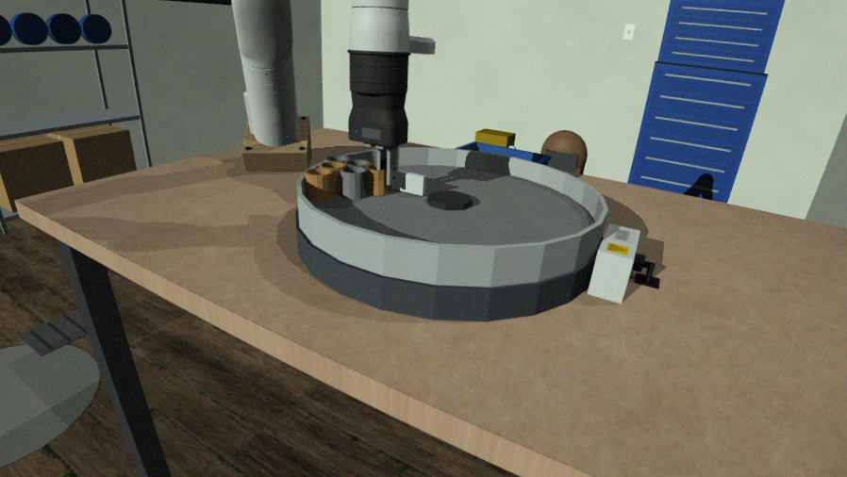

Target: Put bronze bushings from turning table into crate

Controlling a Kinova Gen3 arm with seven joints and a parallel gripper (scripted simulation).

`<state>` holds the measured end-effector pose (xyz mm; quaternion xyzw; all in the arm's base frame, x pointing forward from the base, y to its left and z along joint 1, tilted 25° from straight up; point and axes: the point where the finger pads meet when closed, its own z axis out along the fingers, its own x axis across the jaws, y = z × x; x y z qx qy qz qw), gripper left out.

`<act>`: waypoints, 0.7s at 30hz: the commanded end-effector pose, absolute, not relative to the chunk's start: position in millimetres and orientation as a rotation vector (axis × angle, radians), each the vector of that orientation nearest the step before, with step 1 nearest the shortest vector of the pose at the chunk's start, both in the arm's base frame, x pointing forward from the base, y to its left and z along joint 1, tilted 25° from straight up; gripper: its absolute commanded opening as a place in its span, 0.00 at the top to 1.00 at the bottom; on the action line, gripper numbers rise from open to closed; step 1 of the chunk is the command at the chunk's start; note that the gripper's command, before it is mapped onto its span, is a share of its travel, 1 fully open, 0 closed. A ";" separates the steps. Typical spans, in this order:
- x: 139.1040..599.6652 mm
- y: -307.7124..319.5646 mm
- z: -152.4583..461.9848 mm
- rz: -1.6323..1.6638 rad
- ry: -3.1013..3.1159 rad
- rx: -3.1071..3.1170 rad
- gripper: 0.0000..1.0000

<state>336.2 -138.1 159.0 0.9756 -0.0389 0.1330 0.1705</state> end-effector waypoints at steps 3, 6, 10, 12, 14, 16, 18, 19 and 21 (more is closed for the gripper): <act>336.2 -138.0 159.1 0.378 -0.110 2.771 1.00; 336.2 -138.0 159.1 0.378 -0.110 2.771 1.00; 336.2 -138.0 159.1 0.378 -0.110 2.771 1.00; 336.2 -138.0 159.1 0.378 -0.110 2.771 1.00; 336.2 -138.0 159.1 0.378 -0.110 2.771 1.00; 336.2 -138.0 159.1 0.378 -0.110 2.771 1.00; 336.2 -138.0 159.1 0.378 -0.110 2.771 1.00; 336.4 -137.9 159.2 0.379 -0.110 2.771 1.00; 336.4 -137.9 159.2 0.379 -0.110 2.771 1.00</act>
